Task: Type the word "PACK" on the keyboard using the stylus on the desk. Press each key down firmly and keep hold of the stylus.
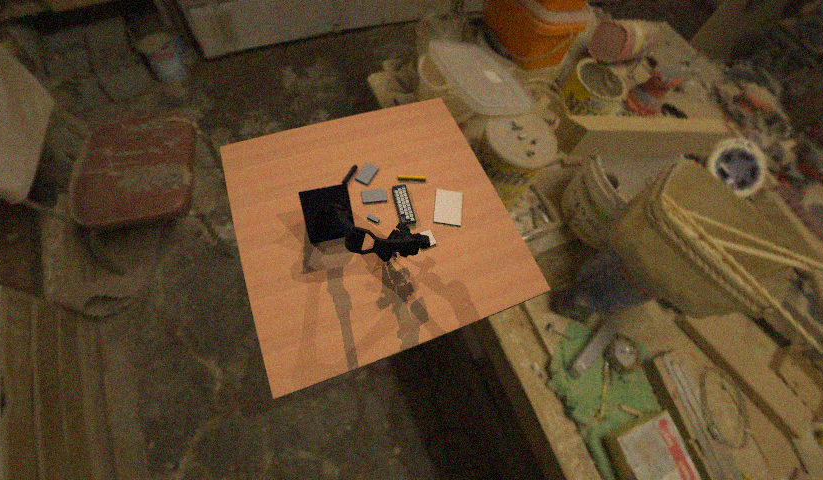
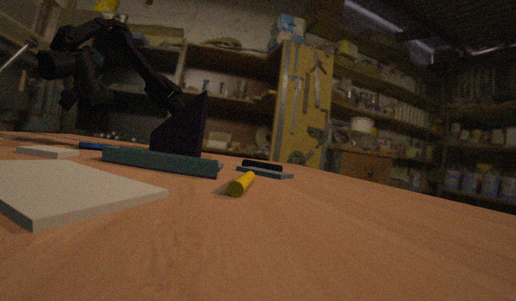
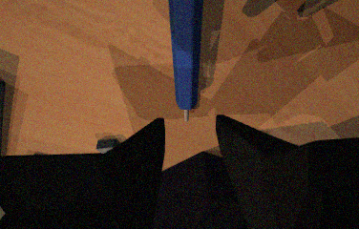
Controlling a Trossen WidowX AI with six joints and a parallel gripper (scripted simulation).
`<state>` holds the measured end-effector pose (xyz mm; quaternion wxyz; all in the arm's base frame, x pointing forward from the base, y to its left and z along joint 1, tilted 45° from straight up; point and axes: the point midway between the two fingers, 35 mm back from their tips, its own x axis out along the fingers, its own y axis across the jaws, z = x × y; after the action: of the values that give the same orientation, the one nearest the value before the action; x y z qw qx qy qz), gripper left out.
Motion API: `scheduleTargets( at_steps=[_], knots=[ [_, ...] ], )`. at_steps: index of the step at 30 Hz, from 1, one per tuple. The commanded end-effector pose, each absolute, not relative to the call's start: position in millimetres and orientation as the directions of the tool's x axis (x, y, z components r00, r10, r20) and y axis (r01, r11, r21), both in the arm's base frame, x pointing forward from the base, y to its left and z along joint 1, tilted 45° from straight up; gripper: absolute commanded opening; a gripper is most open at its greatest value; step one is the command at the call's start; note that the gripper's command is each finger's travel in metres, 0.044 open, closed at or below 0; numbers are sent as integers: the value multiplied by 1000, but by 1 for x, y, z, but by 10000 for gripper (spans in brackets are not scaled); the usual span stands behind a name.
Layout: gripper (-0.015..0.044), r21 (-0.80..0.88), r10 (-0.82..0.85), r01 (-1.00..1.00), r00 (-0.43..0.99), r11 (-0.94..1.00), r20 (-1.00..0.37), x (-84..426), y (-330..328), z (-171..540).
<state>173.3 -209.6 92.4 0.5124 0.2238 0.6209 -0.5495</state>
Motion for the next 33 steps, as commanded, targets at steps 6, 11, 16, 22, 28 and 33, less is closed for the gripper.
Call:
scheduleTargets(
  at_steps=[6, 11, 16, 22, 28, 33],
  knots=[
    [150, -455, -284, 840, -377, 297, -882, 172, -215, 87],
    [150, -455, -284, 840, -377, 297, -882, 171, -218, 84],
    [150, -455, -285, 840, -377, 297, -881, 171, -220, 82],
    [150, -455, -285, 839, -377, 297, -881, 170, -223, 79],
    [150, -455, -285, 839, -377, 297, -881, 170, -226, 76],
    [150, -455, -285, 839, -377, 297, -881, 169, -229, 73]
  ],
)
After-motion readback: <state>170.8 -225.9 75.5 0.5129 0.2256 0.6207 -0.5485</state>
